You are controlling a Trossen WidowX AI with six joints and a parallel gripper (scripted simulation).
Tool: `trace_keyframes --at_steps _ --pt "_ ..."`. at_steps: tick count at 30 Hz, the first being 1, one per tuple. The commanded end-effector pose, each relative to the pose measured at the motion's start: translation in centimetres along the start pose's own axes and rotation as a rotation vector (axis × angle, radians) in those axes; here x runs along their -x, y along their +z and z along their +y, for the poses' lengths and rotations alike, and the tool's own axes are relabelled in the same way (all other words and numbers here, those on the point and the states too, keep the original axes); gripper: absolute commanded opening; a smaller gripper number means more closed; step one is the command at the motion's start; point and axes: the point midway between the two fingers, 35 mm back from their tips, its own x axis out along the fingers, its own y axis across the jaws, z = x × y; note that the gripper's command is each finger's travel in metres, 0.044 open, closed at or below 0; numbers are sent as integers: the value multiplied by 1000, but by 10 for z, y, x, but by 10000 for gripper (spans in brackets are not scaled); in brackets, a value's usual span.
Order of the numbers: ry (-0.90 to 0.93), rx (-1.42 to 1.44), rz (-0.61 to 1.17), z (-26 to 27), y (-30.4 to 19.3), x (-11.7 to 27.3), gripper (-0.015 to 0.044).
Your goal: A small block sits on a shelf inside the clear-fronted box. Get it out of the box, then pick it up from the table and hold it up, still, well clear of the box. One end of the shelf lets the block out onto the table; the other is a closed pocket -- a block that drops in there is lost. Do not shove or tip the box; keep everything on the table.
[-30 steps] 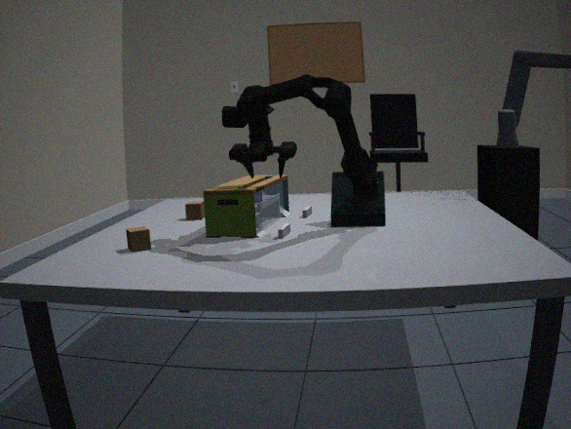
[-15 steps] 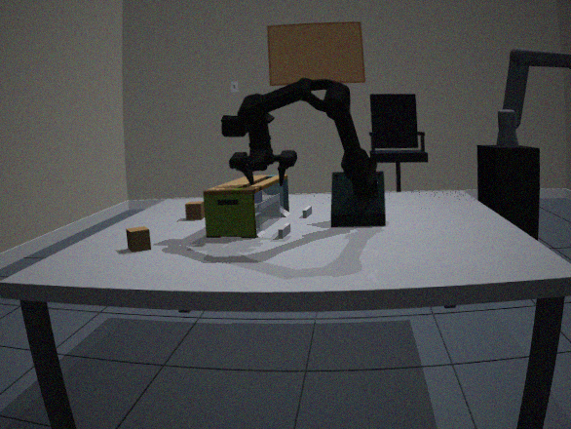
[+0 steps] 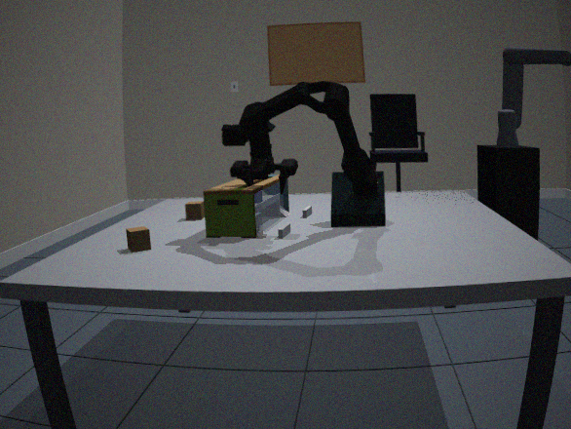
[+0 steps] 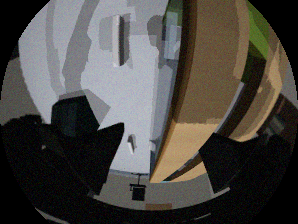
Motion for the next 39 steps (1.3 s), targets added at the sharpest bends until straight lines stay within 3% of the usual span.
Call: trace_keyframes --at_steps 1,13,39 --pt "2 -2 -5 1 2 -7 400" --pt "1 -1 -1 2 1 -14 400" --pt "3 -2 2 2 -65 -38 400"
